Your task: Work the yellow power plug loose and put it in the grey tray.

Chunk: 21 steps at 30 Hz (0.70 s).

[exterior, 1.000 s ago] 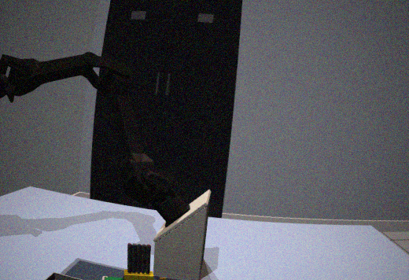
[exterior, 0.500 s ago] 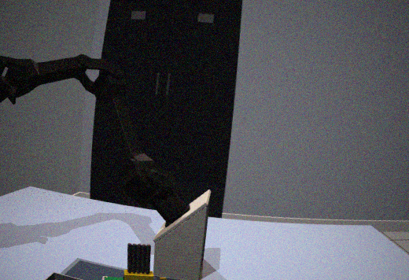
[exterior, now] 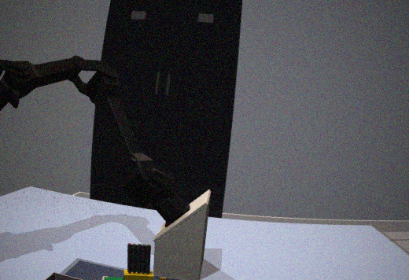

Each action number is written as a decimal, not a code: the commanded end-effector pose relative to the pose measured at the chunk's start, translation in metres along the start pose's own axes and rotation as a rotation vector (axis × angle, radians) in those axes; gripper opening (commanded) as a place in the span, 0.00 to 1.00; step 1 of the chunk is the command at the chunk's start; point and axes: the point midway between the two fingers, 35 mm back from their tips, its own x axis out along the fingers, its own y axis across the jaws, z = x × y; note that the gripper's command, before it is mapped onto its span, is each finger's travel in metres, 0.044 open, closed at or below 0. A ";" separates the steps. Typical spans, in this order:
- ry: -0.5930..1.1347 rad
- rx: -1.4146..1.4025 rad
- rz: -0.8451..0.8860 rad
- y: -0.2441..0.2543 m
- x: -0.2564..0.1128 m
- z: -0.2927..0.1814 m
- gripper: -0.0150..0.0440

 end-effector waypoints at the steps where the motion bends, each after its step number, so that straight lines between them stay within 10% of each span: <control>1: -0.017 0.019 0.009 0.000 -0.003 0.007 0.98; 12: 0.353 -0.330 -0.066 0.007 0.002 -0.128 0.98; 21: 0.195 -0.158 -0.023 0.010 0.002 -0.067 0.98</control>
